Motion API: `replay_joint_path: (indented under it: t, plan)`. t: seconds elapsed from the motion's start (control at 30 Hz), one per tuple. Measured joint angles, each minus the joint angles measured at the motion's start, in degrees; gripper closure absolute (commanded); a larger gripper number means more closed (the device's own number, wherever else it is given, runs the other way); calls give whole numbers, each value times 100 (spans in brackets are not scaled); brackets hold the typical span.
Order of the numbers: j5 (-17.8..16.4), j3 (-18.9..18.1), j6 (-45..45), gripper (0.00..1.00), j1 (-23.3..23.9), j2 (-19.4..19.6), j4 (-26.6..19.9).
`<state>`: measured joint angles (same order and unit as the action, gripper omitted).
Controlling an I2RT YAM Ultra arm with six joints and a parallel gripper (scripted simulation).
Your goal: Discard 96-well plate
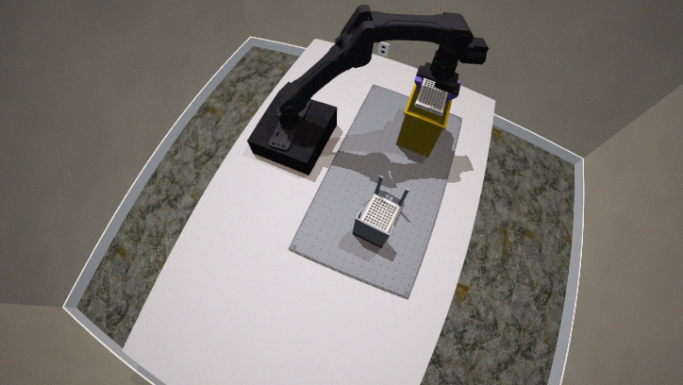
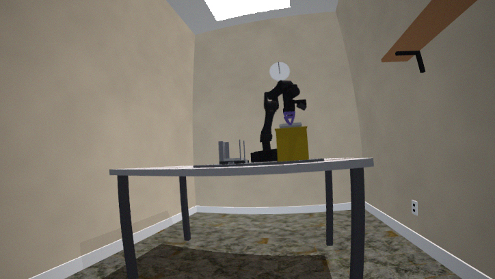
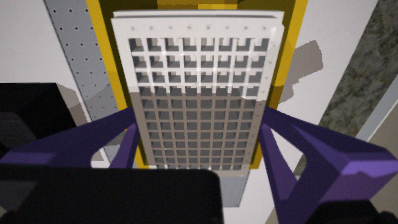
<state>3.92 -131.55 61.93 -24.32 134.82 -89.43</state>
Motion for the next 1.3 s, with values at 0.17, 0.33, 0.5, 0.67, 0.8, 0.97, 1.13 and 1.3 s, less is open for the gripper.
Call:
replay_joint_path:
  t: [0.17,0.33,0.5,0.67,0.8,0.97,1.13,1.3]
  plan:
    - [0,0,0,100,0,0,0]
    - [0,20,0,100,0,-7,7]
    - [0,229,0,100,0,-48,44]
    - [0,286,0,100,0,-50,87]
    - [0,286,0,100,0,-48,111]
    - [0,286,0,100,0,-50,114]
    - [0,286,0,100,0,-48,111]
    - [0,195,0,100,0,0,57]
